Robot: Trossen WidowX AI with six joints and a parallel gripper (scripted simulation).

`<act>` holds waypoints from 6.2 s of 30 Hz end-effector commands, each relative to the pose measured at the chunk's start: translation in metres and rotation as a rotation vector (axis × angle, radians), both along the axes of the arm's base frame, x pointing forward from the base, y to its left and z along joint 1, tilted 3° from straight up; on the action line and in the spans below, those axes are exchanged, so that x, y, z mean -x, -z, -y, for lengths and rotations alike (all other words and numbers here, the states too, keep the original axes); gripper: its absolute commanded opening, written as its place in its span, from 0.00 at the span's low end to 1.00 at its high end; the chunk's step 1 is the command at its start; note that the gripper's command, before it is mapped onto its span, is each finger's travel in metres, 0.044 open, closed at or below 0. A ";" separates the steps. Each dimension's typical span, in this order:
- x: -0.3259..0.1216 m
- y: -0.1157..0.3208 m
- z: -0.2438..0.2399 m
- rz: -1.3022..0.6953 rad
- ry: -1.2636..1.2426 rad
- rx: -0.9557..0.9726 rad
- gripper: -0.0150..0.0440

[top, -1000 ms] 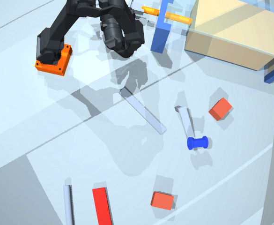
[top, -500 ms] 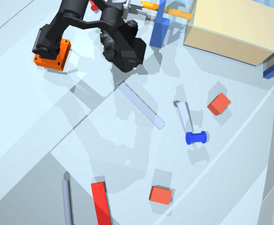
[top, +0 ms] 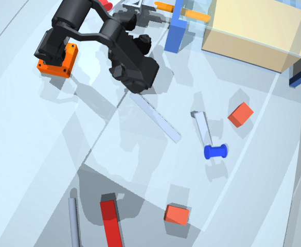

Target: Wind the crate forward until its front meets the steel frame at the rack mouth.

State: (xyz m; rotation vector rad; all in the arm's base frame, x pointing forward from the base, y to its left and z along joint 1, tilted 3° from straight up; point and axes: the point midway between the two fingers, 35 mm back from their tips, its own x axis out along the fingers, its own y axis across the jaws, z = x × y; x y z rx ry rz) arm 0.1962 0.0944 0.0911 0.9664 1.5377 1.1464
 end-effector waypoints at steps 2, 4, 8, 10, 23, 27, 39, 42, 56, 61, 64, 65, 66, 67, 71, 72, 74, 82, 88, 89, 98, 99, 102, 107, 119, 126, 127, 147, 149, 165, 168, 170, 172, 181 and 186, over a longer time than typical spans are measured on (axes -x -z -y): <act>-0.001 -0.001 0.001 0.001 -0.002 0.006 0.66; -0.001 -0.001 0.001 0.001 -0.002 0.006 0.66; -0.001 -0.003 0.001 0.002 0.001 0.009 0.66; -0.002 -0.009 0.001 0.008 0.014 0.023 0.66; 0.010 -0.104 -0.007 0.094 0.226 0.144 0.66; 0.011 -0.105 -0.007 0.095 0.229 0.145 0.66; 0.011 -0.105 -0.007 0.095 0.229 0.145 0.66; 0.011 -0.105 -0.007 0.095 0.229 0.145 0.66; 0.011 -0.102 -0.007 0.094 0.224 0.148 0.66; 0.011 -0.102 -0.007 0.094 0.224 0.148 0.66; 0.014 -0.101 -0.011 0.097 0.180 0.180 0.75; 0.016 -0.099 -0.015 0.103 0.125 0.219 0.79; 0.020 -0.097 -0.019 0.112 0.061 0.267 0.84; 0.023 -0.096 -0.024 0.124 -0.001 0.316 0.88; 0.032 -0.091 -0.038 0.200 -0.227 0.510 1.00; 0.033 -0.090 -0.041 0.226 -0.278 0.558 1.00; 0.035 -0.090 -0.048 0.286 -0.372 0.653 1.00; 0.035 -0.104 -0.083 0.633 -0.633 0.987 1.00; 0.036 -0.124 -0.113 0.892 -0.688 1.118 1.00; 0.036 -0.124 -0.113 0.892 -0.688 1.118 1.00; 0.036 -0.117 -0.113 0.889 -0.691 1.121 1.00; 0.035 -0.107 -0.113 0.886 -0.694 1.123 1.00; 0.033 -0.073 -0.112 0.874 -0.706 1.131 1.00; 0.034 -0.065 -0.111 0.871 -0.708 1.133 1.00; 0.032 -0.027 -0.110 0.871 -0.708 1.134 1.00; 0.031 -0.009 -0.109 0.871 -0.708 1.134 1.00; 0.031 -0.009 -0.109 0.871 -0.708 1.134 1.00; 0.031 0.001 -0.110 0.872 -0.697 1.127 0.78; 0.031 0.001 -0.110 0.872 -0.697 1.127 0.69; 0.031 0.001 -0.110 0.872 -0.697 1.127 0.31; 0.031 0.001 -0.110 0.872 -0.697 1.127 0.25; 0.031 0.001 -0.110 0.872 -0.697 1.127 0.25; 0.031 0.001 -0.110 0.872 -0.697 1.127 0.25; 0.027 -0.002 -0.113 0.801 -0.753 1.149 0.25; 0.026 -0.003 -0.114 0.786 -0.765 1.153 0.25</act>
